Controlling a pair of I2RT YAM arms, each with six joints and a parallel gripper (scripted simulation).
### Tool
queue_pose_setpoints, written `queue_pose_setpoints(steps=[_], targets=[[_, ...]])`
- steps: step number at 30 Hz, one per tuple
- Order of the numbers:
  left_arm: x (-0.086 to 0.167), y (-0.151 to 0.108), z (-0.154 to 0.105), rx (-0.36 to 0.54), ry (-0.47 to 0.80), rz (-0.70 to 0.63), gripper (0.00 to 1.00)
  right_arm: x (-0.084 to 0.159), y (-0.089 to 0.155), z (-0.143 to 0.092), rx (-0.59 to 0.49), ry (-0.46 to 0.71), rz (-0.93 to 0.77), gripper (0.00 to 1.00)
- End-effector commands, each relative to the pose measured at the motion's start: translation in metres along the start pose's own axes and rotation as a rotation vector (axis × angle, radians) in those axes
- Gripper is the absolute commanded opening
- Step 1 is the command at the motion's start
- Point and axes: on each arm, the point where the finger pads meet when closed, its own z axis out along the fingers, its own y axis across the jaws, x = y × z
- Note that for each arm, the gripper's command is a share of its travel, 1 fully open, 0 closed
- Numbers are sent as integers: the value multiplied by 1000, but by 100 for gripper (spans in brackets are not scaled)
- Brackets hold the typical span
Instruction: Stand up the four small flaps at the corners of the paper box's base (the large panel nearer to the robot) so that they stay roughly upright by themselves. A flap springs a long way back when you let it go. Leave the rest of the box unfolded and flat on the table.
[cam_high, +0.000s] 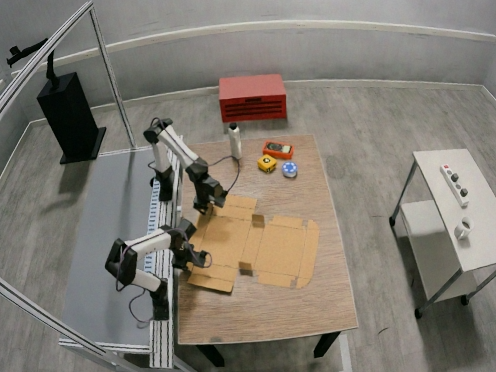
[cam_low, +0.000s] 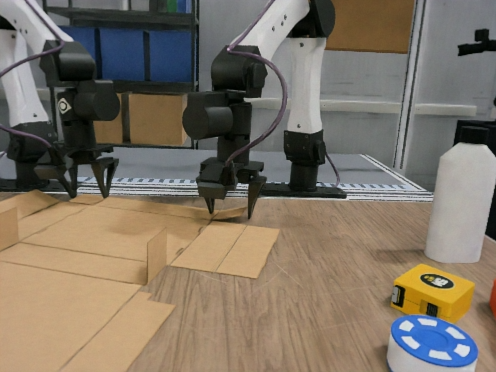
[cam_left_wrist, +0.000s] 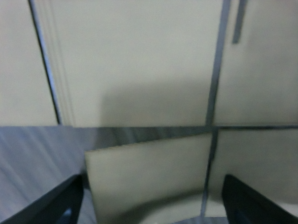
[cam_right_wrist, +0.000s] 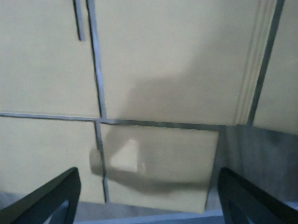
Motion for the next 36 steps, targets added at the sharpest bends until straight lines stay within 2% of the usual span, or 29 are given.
queue_pose_setpoints(steps=[1, 10, 16, 17, 18, 22, 28, 30, 36], targets=[[-5, -3, -1, -31, -7, -3, 76, -1, 2, -2, -10, -7, -2, 76], [-8, -2, -2, -48, -18, -11, 76, -1, 1, -2, -11, -7, -2, 76], [-5, -2, 1, -98, -5, -3, 76, -1, 1, -2, -11, -7, -2, 76], [-5, -3, 2, -110, -6, -3, 76, 0, -7, 0, 5, -5, -2, 76], [-5, -3, 2, -122, -6, -3, 76, -1, 1, -2, -11, -7, -2, 76], [-4, -3, 5, -151, -6, -3, 76, -1, 1, -2, -11, -7, -2, 76], [0, 1, 10, -157, 2, -7, 76, -1, -3, -1, -5, -9, -4, 76], [0, 1, 10, -157, 2, -7, 76, -3, 10, -4, -22, -16, -3, 76], [0, 1, 10, -157, 2, -7, 76, -1, 11, 2, -17, -8, -1, 76]])
